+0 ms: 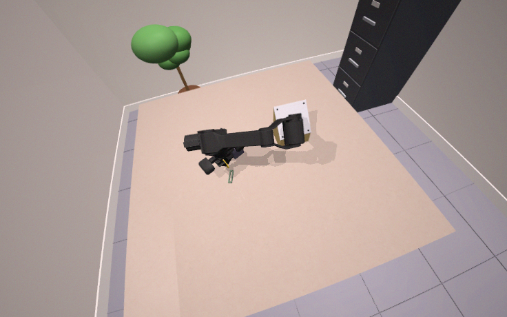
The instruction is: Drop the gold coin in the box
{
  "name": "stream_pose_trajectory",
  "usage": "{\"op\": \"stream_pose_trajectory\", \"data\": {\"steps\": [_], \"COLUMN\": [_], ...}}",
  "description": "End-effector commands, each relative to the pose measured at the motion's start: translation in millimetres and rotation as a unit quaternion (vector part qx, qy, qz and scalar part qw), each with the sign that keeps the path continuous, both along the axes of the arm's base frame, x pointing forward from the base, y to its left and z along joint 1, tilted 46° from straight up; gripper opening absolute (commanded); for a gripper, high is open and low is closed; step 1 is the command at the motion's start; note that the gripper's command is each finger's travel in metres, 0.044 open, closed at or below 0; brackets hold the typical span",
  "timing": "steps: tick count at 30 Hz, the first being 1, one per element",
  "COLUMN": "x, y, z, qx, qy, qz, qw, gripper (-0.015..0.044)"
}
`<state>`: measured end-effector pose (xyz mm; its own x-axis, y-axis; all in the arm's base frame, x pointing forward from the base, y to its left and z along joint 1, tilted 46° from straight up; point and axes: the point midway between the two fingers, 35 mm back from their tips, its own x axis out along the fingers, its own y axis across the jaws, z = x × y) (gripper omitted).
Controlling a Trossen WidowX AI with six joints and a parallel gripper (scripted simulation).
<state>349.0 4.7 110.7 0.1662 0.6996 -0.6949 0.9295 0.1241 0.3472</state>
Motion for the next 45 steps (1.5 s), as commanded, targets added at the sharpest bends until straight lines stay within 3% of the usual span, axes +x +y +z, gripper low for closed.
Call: {"op": "stream_pose_trajectory", "data": {"steps": [1,45], "x": [0,-44], "y": [-1,-71], "z": [-1,-80], "qx": [-0.001,-0.007], "qy": [-0.007,-0.003], "qz": [0.007,0.005], "qw": [1.0,1.0], "gripper": [0.0,0.0]}}
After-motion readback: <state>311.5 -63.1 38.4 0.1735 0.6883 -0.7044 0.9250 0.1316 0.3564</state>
